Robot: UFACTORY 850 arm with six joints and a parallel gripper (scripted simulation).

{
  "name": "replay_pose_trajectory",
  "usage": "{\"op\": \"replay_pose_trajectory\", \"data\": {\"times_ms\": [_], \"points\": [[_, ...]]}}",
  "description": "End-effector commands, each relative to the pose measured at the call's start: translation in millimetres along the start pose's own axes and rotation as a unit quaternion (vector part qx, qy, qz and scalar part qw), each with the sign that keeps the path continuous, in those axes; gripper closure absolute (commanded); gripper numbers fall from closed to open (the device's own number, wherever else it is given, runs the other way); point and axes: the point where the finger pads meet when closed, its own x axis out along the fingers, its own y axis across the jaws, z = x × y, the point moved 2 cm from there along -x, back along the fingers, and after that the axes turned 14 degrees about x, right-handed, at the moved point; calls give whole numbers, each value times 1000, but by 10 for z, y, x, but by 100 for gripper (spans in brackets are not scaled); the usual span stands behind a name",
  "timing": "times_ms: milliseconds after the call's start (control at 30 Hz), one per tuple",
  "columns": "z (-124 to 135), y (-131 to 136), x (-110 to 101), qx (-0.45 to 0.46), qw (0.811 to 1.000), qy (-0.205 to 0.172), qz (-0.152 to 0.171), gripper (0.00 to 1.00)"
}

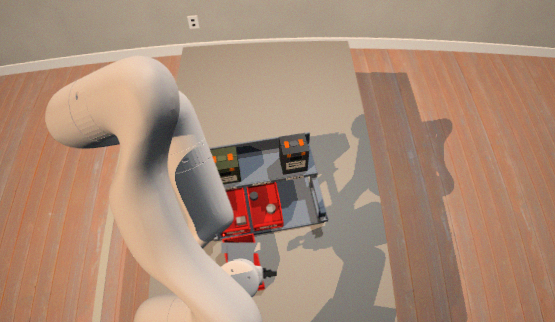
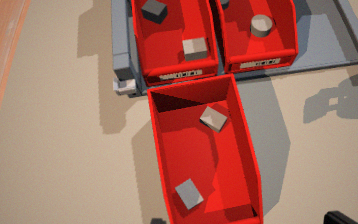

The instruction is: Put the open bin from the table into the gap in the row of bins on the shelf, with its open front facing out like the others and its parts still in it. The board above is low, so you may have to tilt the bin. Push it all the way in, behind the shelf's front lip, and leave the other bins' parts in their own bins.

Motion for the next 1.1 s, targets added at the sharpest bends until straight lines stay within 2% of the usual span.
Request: {"op": "replay_pose_trajectory", "data": {"times_ms": [0,133,533,700,1067], "points": [[-49,87,-5,0,1000,0,0,0],[-241,438,-19,0,1000,0,-1,0],[-241,438,-19,0,1000,0,-1,0],[-505,917,-39,0,1000,0,-1,0],[-505,917,-39,0,1000,0,-1,0]]}}
